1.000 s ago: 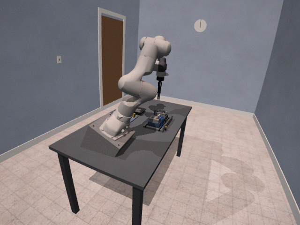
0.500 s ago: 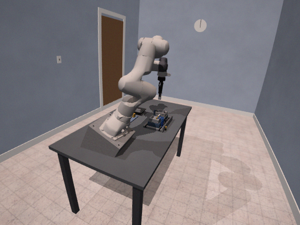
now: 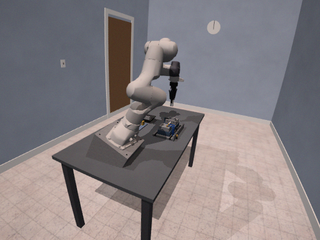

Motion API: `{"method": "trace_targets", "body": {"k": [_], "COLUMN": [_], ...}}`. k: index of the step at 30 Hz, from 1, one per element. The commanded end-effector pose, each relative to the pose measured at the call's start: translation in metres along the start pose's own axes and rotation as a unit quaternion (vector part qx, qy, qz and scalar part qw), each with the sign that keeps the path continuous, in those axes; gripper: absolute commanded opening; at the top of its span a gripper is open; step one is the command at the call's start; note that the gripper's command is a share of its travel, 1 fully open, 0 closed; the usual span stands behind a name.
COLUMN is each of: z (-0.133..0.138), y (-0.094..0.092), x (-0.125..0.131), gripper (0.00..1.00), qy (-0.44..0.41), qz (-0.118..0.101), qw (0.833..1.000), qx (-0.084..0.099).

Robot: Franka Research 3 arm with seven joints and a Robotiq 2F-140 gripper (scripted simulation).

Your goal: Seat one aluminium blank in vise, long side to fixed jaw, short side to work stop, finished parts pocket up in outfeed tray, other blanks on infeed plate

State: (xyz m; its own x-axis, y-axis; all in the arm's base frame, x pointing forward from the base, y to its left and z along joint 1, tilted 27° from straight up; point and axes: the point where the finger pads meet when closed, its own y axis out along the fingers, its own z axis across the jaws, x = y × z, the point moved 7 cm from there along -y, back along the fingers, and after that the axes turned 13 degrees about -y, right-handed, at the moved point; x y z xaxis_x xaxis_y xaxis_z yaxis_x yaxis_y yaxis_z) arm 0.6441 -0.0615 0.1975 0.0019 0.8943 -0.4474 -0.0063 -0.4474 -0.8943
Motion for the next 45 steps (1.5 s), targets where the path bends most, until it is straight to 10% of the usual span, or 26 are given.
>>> {"method": "trace_targets", "body": {"k": [1,19,45], "z": [-0.001,-0.006,-0.012], "y": [-0.001,-0.001,-0.003], "x": [0.000,-0.015,-0.038], "gripper": [0.00,0.00,0.00], "qy": [0.074,0.236,0.489], "qz": [0.001,0.000,0.000], "qw": [0.997,0.972,0.872], "qx": [-0.002,-0.003,-0.004]}}
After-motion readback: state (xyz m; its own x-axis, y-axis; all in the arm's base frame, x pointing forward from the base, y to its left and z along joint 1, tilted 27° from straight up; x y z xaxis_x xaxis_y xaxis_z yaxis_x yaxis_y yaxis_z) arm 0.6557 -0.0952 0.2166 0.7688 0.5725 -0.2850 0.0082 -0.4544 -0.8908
